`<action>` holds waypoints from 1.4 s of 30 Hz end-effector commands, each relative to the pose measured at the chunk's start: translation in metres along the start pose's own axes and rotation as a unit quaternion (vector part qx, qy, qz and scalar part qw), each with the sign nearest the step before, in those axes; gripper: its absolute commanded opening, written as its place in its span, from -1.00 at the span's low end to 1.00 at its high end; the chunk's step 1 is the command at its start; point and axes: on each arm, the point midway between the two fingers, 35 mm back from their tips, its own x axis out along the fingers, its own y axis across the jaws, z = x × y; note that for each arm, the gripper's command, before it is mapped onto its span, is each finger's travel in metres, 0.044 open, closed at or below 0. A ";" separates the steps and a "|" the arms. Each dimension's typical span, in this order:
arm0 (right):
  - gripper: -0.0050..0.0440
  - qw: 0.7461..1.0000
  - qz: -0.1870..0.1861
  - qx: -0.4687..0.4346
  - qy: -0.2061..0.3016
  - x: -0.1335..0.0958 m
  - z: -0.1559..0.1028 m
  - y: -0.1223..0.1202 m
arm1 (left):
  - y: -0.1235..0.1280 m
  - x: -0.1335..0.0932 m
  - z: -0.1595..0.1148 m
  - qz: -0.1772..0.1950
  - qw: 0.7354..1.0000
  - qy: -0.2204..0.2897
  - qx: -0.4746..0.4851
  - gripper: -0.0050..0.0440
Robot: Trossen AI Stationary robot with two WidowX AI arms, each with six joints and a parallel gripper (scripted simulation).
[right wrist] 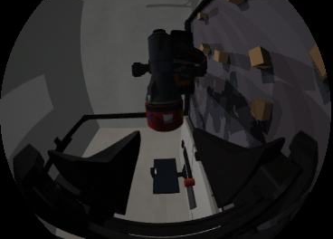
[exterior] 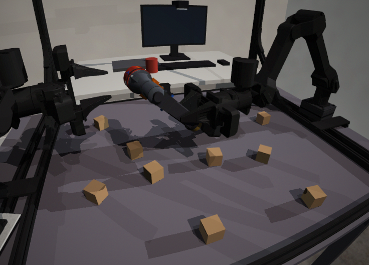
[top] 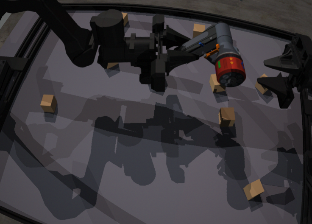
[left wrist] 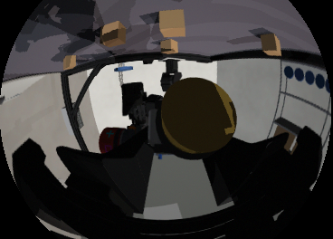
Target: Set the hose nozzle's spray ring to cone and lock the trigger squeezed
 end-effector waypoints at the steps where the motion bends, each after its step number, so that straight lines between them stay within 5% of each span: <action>1: 0.48 1.000 0.000 0.000 0.000 0.000 0.000 0.000 | 0.000 0.001 -0.006 0.000 1.000 0.010 -0.001 -0.80; 10: -0.40 1.000 0.000 0.000 0.000 0.000 0.001 0.000 | 0.000 0.001 -0.006 0.000 1.000 0.010 -0.001 -0.80; 12: -0.40 1.000 0.000 0.000 0.000 0.000 0.001 0.000 | 0.000 0.001 -0.006 0.000 1.000 0.010 -0.001 -0.80; 16: -0.80 1.000 0.000 0.000 0.000 0.000 0.001 0.000 | 0.000 0.001 -0.006 0.000 1.000 0.010 -0.001 -0.80; 35: -0.80 1.000 0.000 0.000 0.000 0.000 0.001 0.000 | 0.000 0.001 -0.006 0.000 1.000 0.010 -0.001 -0.80; 42: -0.11 1.000 0.001 0.001 -0.001 0.000 0.001 0.000 | 0.000 0.001 -0.006 0.000 1.000 0.010 -0.001 -0.80</action>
